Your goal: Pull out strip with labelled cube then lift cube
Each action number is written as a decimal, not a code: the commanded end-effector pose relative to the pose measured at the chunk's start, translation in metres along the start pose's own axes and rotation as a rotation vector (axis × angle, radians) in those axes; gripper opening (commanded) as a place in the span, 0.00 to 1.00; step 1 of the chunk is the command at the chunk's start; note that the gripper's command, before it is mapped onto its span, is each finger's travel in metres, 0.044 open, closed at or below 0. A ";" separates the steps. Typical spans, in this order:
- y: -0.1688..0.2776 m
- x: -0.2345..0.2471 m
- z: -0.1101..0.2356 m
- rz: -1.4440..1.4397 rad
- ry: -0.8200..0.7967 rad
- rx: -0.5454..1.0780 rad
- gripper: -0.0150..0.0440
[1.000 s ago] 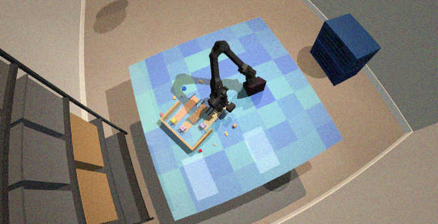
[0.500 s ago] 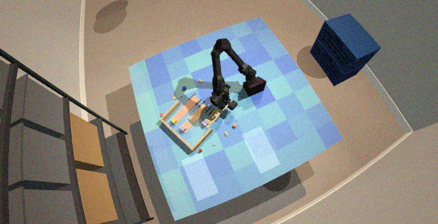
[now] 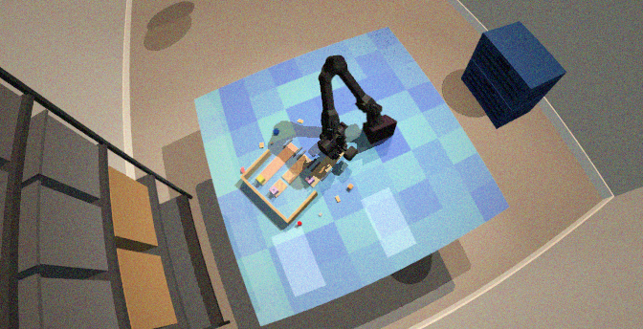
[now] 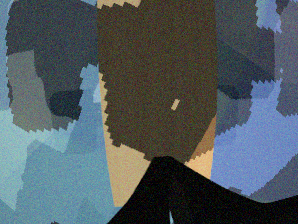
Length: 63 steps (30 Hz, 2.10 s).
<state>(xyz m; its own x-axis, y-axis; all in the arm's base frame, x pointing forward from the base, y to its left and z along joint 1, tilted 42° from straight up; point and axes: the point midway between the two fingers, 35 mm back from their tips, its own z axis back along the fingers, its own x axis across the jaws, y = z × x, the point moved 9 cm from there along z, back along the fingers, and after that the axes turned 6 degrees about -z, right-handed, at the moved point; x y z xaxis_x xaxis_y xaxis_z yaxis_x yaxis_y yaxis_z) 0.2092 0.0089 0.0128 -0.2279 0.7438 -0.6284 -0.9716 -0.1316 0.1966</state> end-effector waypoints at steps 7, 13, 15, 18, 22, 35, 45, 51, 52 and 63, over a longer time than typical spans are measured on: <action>0.022 -0.001 -0.004 0.010 -0.001 0.030 0.25; 0.026 -0.001 -0.004 0.010 -0.001 0.031 0.25; 0.026 -0.001 -0.004 0.010 -0.001 0.031 0.25; 0.026 -0.001 -0.004 0.010 -0.001 0.031 0.25; 0.026 -0.001 -0.004 0.010 -0.001 0.031 0.25; 0.026 -0.001 -0.004 0.010 -0.001 0.031 0.25; 0.026 -0.001 -0.004 0.010 -0.001 0.031 0.25; 0.014 -0.001 0.039 0.009 -0.003 0.028 0.25; 0.014 -0.001 0.042 0.010 -0.003 0.030 0.25; -0.014 0.000 0.042 -0.086 -0.001 0.028 0.57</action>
<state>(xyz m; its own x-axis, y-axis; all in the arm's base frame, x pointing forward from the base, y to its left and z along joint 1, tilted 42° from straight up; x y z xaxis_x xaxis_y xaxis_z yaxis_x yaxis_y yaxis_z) 0.2155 0.0355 0.0434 -0.1679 0.7515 -0.6380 -0.9819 -0.0700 0.1760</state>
